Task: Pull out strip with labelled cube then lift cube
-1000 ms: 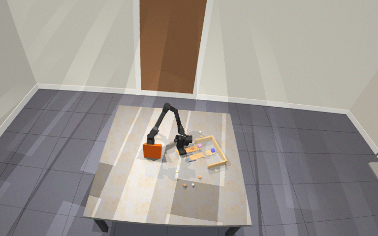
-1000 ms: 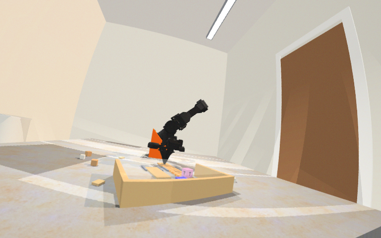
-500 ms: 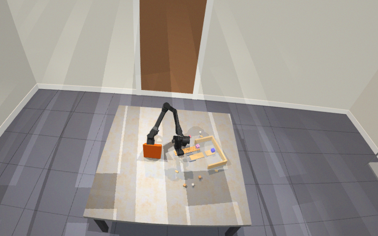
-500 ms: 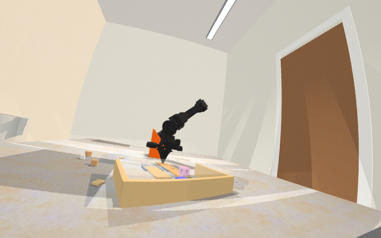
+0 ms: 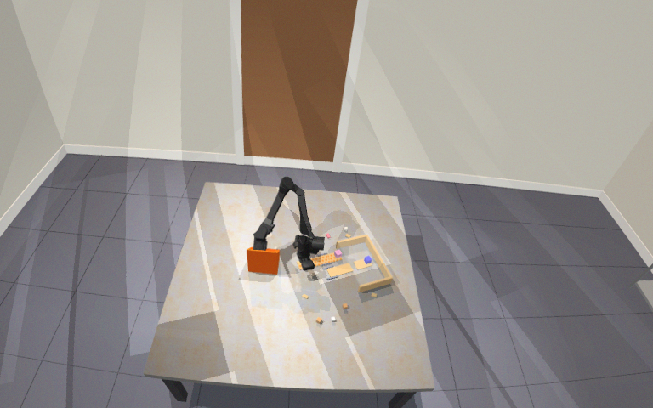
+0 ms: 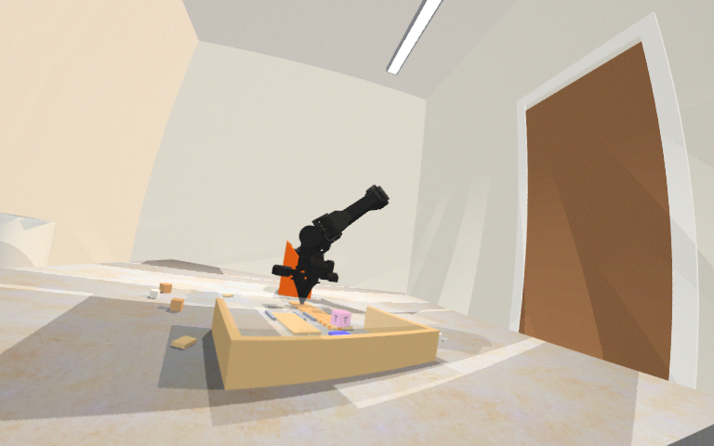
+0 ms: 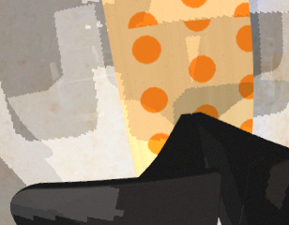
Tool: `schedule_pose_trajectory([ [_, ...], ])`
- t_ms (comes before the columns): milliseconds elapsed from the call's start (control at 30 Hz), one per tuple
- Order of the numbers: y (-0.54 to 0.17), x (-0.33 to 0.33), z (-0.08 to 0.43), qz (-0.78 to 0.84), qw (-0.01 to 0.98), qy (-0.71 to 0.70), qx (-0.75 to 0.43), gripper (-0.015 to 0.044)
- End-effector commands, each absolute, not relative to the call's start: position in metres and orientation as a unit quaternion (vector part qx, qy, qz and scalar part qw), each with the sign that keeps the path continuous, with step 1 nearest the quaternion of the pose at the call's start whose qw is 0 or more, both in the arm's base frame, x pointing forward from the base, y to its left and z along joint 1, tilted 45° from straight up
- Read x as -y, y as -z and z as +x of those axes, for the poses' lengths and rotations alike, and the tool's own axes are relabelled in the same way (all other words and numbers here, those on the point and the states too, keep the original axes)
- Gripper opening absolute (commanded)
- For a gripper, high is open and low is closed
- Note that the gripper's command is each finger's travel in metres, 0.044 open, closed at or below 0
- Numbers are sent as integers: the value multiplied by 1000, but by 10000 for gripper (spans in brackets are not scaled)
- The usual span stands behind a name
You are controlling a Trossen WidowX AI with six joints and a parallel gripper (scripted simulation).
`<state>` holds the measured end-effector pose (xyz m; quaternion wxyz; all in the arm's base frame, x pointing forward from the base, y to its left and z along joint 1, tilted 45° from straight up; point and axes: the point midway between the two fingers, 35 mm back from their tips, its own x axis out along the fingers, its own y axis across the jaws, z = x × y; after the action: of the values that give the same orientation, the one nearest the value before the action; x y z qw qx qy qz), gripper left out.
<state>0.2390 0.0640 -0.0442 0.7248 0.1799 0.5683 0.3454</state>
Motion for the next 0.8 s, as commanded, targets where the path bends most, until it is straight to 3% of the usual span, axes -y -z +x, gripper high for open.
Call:
schedule_pose_trajectory([
  [0, 50, -66, 223, 181, 715, -346, -581, 0],
  [767, 57, -62, 201, 181, 714, -345, -581, 0],
])
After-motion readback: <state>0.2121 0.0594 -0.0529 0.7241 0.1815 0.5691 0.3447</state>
